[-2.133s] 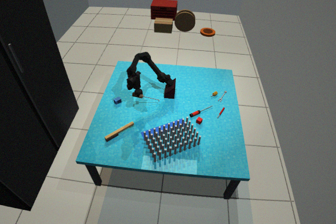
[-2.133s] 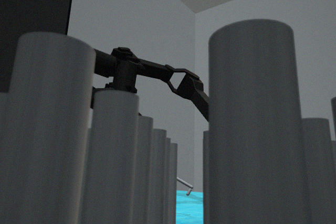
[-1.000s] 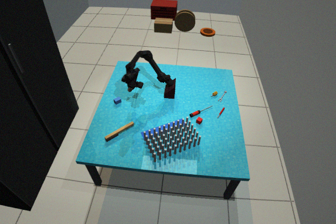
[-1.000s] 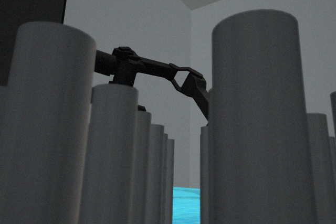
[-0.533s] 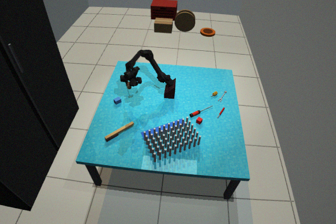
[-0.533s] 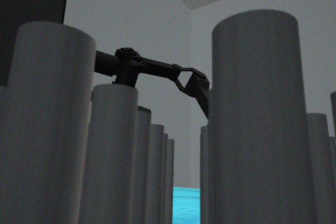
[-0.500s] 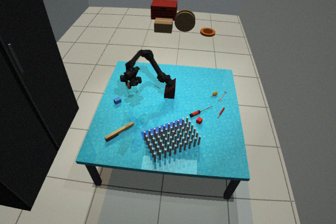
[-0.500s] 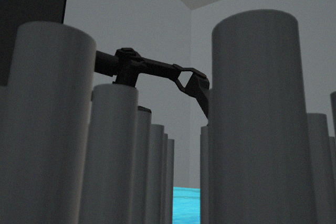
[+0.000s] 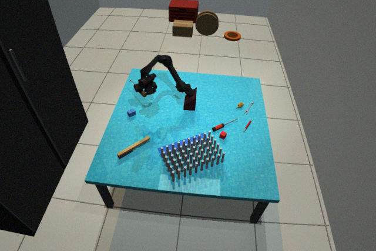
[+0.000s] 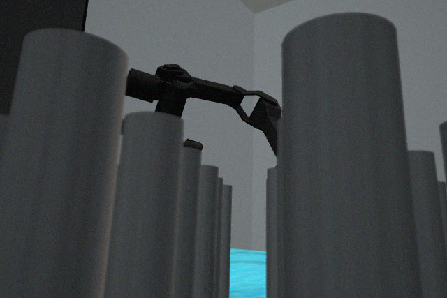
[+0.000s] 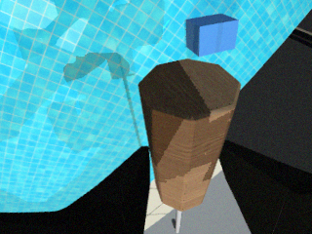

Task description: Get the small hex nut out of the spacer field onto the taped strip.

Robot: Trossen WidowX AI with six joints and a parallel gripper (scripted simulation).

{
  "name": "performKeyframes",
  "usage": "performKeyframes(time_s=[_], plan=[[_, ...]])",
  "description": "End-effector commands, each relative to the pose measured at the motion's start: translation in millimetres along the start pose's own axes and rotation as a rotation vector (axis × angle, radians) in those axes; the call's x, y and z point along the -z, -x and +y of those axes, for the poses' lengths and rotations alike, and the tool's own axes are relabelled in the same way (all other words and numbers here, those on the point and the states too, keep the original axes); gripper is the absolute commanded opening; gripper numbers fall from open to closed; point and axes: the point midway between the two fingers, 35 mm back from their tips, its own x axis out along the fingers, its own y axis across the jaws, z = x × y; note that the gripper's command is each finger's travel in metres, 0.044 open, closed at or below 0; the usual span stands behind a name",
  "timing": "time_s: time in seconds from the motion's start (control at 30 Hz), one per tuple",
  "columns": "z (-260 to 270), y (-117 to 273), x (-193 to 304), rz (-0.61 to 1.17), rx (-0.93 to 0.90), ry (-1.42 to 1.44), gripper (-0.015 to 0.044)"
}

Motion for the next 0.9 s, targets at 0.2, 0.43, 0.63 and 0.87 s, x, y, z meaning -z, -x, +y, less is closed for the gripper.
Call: performKeyframes(time_s=[0.2,0.43,0.63,0.87], plan=[[0,-3,-1,0.008,-0.003,0.014,0.0000],[1,-6,-5,0.006,-0.011,0.012,0.0000],[2,-9,-8,0.005,-0.017,0.011,0.0000],[3,-13,-11,0.002,-0.023,0.010,0.0000]])
